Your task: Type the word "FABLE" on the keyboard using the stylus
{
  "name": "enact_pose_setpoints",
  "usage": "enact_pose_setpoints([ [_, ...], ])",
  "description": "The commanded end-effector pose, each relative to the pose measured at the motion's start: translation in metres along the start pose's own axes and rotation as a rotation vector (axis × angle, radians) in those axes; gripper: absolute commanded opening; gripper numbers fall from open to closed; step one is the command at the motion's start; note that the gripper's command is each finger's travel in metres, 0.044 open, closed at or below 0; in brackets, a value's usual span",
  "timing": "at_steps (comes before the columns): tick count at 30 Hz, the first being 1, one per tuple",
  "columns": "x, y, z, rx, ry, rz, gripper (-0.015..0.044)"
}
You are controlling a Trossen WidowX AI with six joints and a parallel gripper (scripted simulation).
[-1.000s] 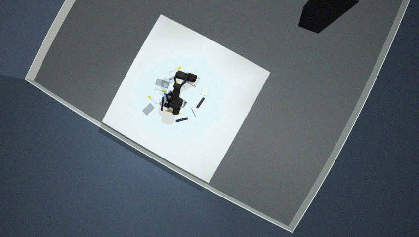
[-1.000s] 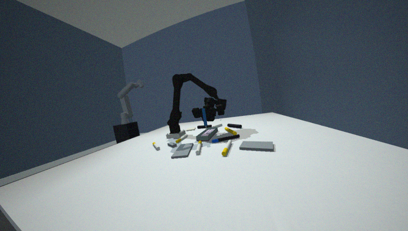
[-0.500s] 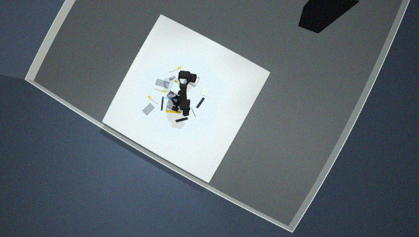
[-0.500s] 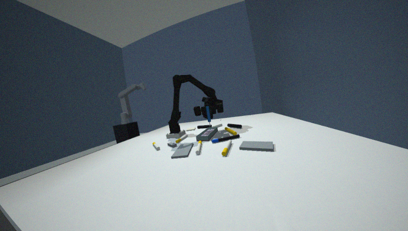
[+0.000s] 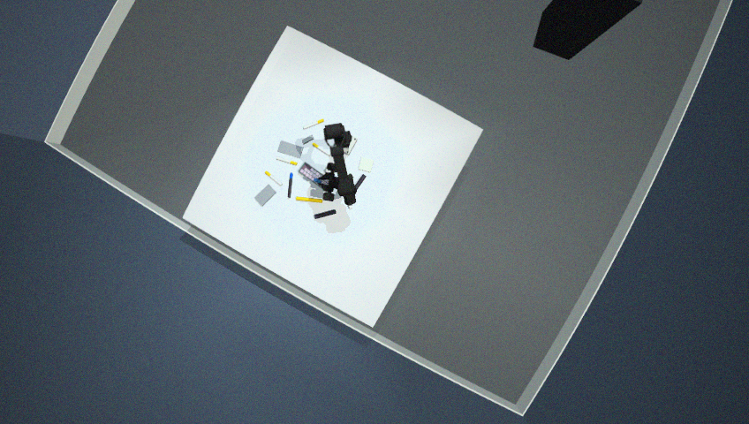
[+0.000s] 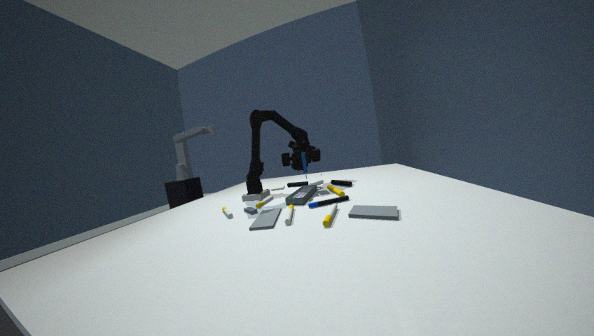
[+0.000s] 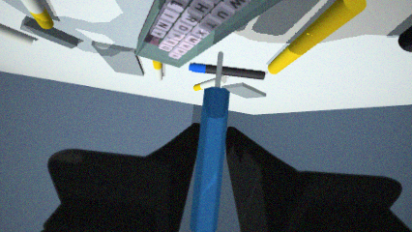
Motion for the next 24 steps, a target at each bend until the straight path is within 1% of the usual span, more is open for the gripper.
enact_pose_setpoints([
  [1, 0.004, 0.004, 0.010, -0.032, 0.002, 0.014, 0.0000],
  [10, 0.005, 0.004, 0.009, -0.032, 0.002, 0.014, 0.0000],
  [24, 0.034, 0.000, -0.007, -0.032, 0.002, 0.014, 0.0000],
])
Point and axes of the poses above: the point midway between the two fingers, 35 mm back from their tips, its own z axis back along the fingers, its own y axis across the jaws, x = y × z, the point moved 8 cm from there along z, back along the fingers, and after that the axes turned 8 degrees about z, right-handed, at the moved point
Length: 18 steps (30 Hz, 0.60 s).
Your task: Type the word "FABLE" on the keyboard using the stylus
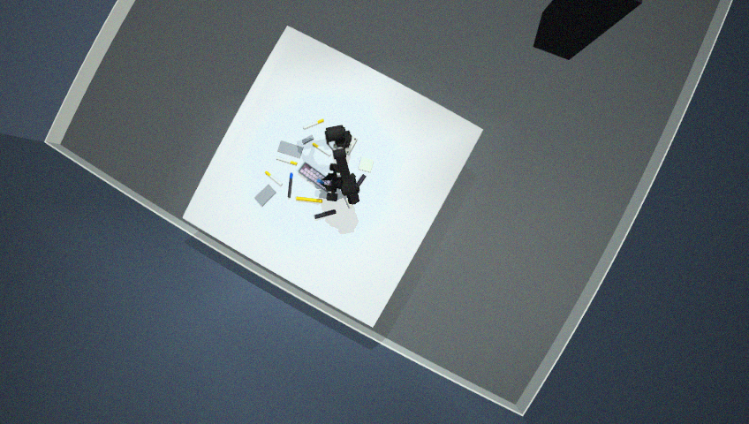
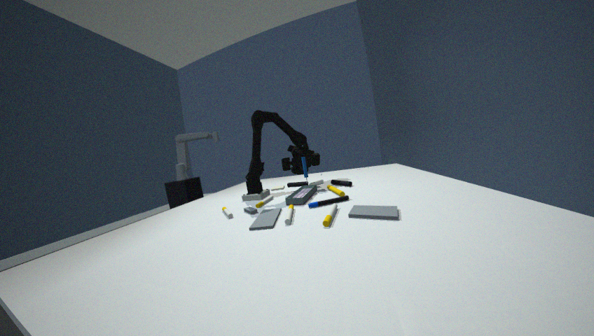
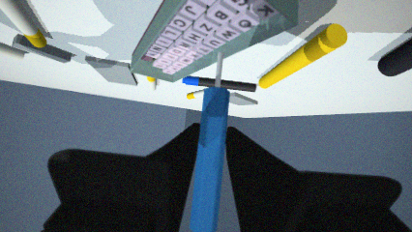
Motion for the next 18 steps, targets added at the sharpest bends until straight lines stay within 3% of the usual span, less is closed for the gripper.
enact_pose_setpoints([
  [1, 0.0093, 0.0005, -0.0057, 0.007, 0.000, 0.004, 0.0000],
  [5, 0.0093, 0.0005, -0.0057, 0.007, 0.000, 0.004, 0.0000],
  [8, 0.0108, -0.0002, -0.0059, 0.007, 0.000, 0.004, 0.0079],
  [18, 0.0141, -0.0013, -0.0071, 0.007, 0.000, 0.003, 0.0081],
])
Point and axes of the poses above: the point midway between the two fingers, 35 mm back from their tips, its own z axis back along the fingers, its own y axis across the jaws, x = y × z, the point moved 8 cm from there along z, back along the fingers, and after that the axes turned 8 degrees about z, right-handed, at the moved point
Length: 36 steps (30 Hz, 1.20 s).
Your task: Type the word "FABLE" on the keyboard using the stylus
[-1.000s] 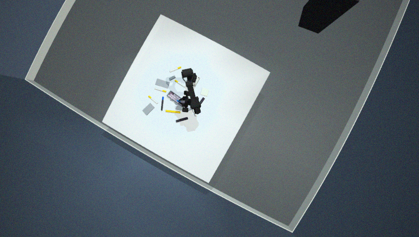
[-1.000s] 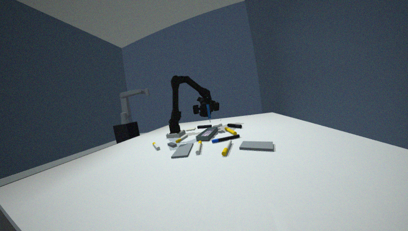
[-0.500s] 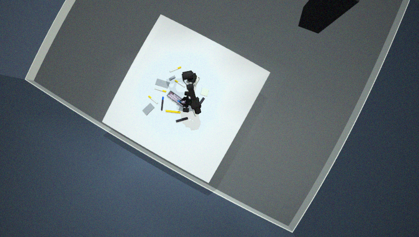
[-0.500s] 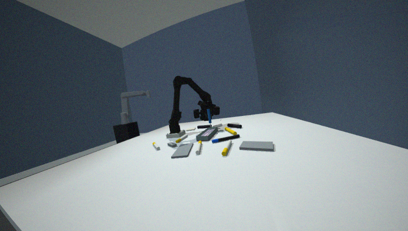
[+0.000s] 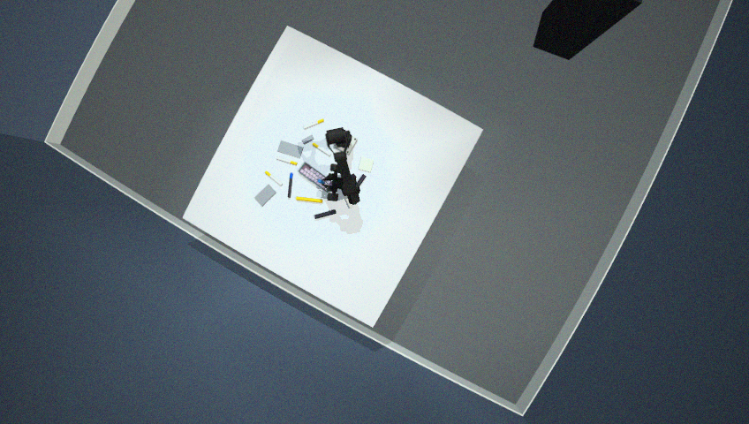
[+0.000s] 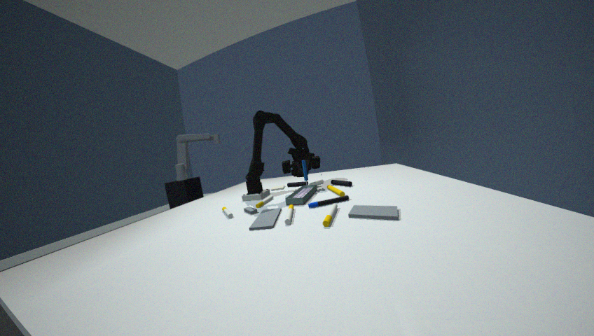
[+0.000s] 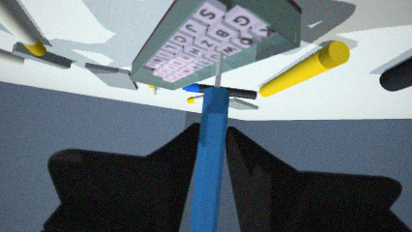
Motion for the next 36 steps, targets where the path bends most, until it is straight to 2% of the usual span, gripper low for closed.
enact_pose_setpoints([
  [1, 0.002, 0.000, -0.001, 0.001, -0.003, -0.006, 0.0081],
  [36, 0.014, -0.002, -0.008, 0.001, -0.003, -0.006, 0.0081],
])
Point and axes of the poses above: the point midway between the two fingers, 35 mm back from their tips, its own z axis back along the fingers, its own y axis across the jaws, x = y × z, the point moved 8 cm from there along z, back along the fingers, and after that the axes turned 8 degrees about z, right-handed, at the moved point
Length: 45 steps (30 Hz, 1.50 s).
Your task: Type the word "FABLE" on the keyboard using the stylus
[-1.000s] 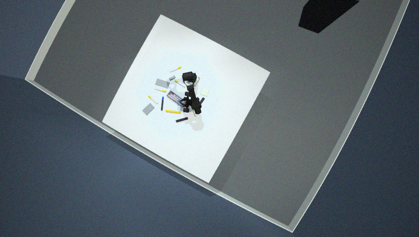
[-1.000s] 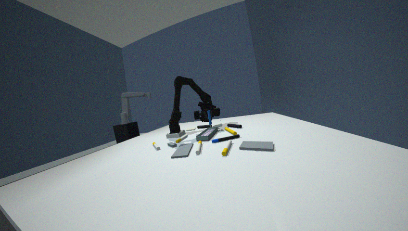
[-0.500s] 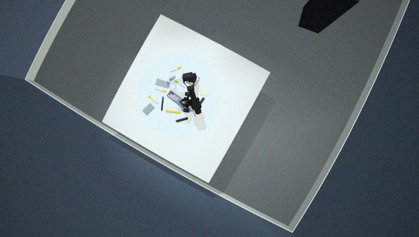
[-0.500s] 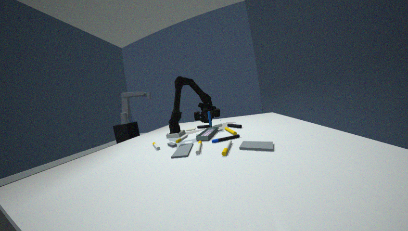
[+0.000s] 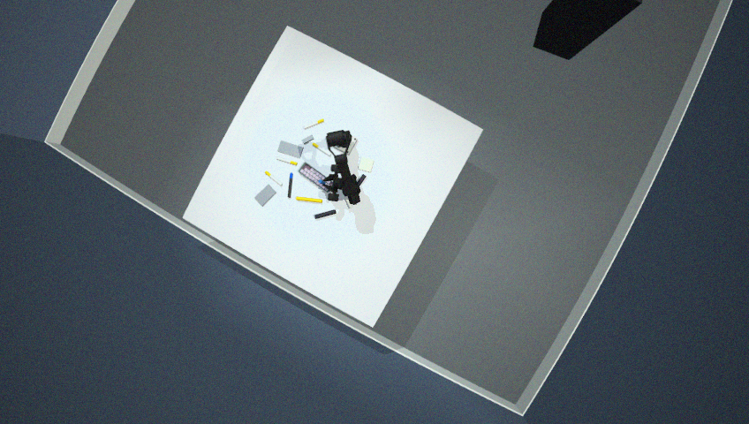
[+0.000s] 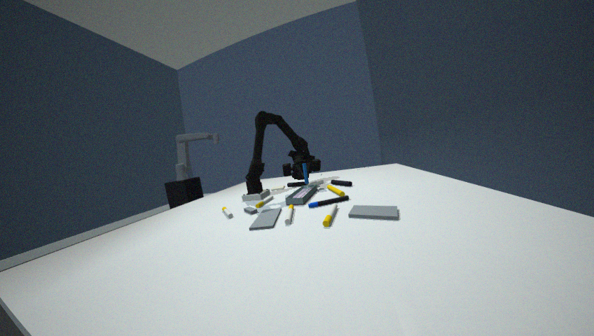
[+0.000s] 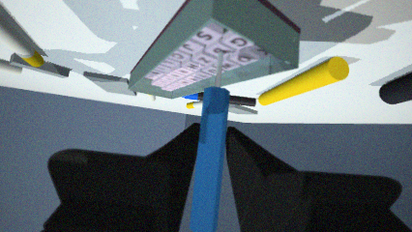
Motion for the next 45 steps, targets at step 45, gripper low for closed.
enact_pose_setpoints([
  [45, -0.039, 0.036, -0.003, 0.002, -0.002, -0.002, 0.0000],
])
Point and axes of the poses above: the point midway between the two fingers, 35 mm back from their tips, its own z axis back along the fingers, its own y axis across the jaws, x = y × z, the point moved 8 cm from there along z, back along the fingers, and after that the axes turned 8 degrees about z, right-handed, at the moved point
